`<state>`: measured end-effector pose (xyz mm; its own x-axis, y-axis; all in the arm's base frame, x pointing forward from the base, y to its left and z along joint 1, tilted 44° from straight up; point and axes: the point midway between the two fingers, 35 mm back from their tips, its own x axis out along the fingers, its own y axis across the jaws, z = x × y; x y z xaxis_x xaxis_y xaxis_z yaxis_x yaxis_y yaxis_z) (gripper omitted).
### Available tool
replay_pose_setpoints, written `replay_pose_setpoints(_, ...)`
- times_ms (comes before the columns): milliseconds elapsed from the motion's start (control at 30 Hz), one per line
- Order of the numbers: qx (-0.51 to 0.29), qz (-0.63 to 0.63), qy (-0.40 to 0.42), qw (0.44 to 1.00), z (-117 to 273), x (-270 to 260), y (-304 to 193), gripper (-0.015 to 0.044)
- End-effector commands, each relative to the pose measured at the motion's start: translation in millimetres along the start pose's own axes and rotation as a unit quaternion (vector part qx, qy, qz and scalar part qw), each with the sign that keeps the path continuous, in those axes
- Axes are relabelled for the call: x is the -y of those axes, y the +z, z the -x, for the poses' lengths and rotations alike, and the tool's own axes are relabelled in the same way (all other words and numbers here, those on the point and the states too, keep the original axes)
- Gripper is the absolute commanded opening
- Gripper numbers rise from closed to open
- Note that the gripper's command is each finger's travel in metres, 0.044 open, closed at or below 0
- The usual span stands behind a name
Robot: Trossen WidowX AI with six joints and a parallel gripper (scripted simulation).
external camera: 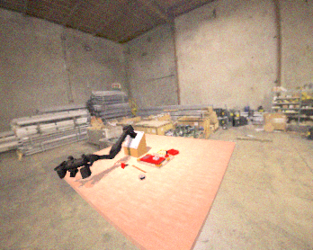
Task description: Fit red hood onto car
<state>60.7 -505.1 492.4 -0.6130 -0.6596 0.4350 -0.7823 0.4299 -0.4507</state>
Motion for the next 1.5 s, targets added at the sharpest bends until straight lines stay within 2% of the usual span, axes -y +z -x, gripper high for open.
replay_pose_setpoints(0,-0.001,-0.002,0.0,1.0,-0.3,-0.3,-0.9,0.0026)
replay_pose_setpoints(133,-0.025,-0.038,-0.006,0.999,-6.6,-6.5,-20.5,0.0131)
replay_pose_setpoints(300,-0.07,-0.087,-0.012,0.994,-17.3,-19.5,-68.1,0.0262)
replay_pose_setpoints(533,-0.098,-0.078,0.009,0.992,-24.8,-43.9,-99.1,0.044)
replay_pose_setpoints(967,-0.202,-0.176,-0.002,0.963,-26.9,-86.0,-208.9,0.044)
replay_pose_setpoints(1300,-0.293,-0.218,-0.021,0.931,3.0,-116.2,-307.5,0.044)
replay_pose_setpoints(1467,-0.307,-0.217,-0.02,0.926,10.0,-126.5,-319.3,0.044)
